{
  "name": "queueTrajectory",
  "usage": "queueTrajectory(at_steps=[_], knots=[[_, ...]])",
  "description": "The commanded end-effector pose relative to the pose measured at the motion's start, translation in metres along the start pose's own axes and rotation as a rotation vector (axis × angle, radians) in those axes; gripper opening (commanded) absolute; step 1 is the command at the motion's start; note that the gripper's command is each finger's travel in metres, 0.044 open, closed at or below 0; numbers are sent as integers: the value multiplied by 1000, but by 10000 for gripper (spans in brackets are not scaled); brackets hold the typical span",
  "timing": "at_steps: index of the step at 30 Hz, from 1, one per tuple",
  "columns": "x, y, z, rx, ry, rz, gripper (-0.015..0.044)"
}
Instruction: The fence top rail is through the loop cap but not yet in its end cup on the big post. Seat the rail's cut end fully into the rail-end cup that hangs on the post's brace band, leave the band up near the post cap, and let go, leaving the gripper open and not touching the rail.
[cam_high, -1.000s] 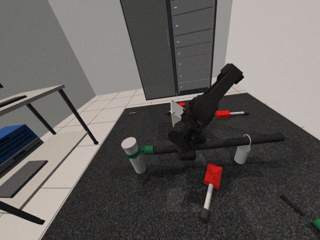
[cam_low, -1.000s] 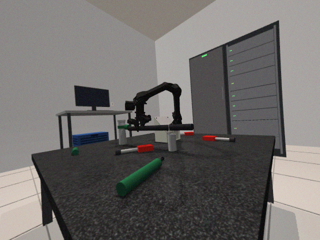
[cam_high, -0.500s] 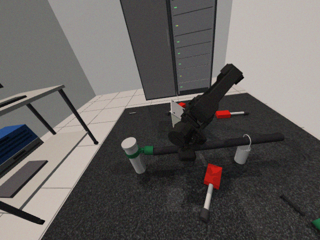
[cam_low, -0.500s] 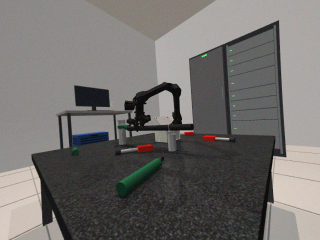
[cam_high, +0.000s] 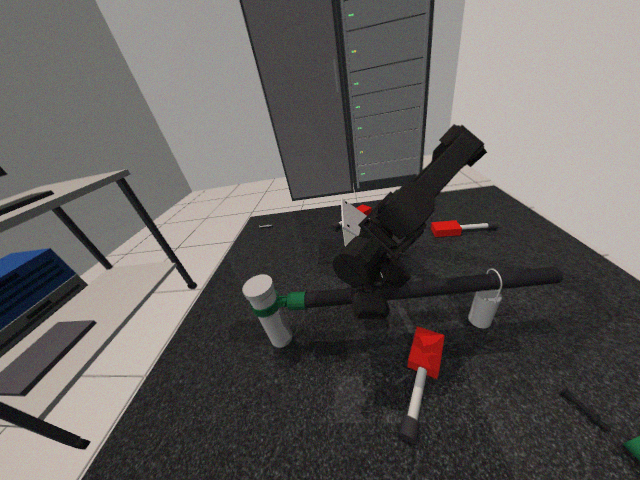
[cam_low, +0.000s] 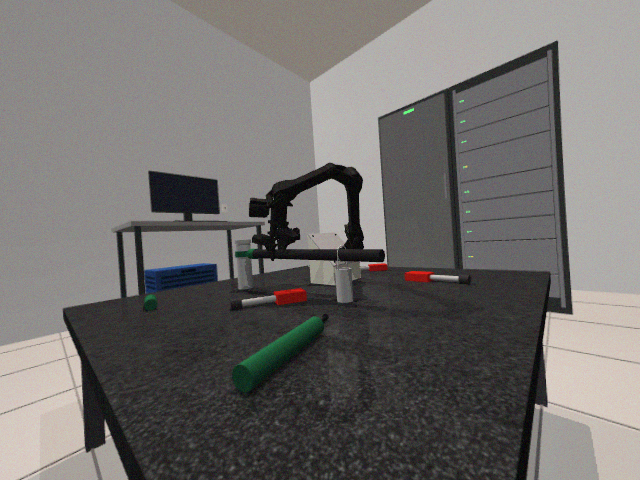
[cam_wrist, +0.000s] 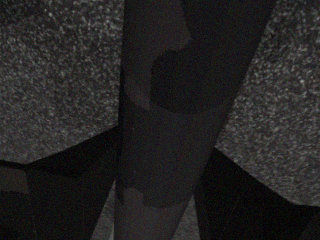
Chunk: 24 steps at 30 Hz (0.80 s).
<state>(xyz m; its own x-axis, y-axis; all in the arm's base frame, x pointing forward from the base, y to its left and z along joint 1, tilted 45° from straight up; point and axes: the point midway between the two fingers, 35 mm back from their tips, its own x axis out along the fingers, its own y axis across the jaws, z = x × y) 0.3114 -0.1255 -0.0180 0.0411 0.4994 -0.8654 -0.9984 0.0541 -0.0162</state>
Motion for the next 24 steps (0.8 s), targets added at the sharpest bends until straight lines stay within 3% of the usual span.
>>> queueTrajectory(at_steps=[1,24], knots=[[-3,3,-8,7,12,-5,0],[1,6,-21,7,13,-5,0]])
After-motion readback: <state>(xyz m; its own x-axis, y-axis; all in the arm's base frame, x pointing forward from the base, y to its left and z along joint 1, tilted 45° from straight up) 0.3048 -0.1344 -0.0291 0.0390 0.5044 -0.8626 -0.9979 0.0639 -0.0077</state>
